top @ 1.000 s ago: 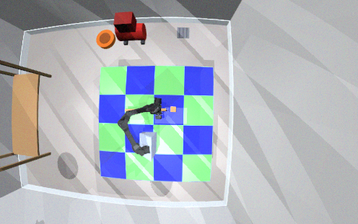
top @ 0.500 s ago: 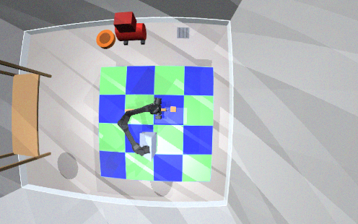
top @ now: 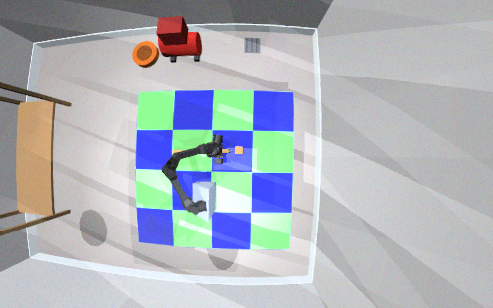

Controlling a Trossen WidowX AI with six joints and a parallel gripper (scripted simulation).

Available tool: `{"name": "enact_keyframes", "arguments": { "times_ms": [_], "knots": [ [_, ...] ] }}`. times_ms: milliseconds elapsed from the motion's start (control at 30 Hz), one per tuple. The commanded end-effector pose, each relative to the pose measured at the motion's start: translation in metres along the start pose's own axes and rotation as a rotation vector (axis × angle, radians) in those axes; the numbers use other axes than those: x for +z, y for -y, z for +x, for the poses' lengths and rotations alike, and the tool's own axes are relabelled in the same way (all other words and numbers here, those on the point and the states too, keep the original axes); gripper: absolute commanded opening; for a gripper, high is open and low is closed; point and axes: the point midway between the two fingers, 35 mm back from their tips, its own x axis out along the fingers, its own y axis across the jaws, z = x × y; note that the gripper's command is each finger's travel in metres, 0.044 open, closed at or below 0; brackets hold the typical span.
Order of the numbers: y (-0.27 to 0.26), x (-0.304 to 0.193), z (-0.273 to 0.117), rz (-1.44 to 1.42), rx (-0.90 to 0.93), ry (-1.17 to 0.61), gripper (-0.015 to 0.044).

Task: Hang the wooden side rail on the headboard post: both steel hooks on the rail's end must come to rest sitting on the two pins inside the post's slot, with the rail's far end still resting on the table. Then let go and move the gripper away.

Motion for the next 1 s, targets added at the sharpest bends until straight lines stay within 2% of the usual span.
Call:
{"name": "enact_keyframes", "arguments": {
  "times_ms": [0, 967],
  "knots": [
    [0.0036, -0.0013, -0.0064, -0.008, -0.016, 0.001, 0.0000],
    [0.0035, -0.0013, -0.0113, -0.009, -0.016, 0.000, 0.0000]
  ]
}}
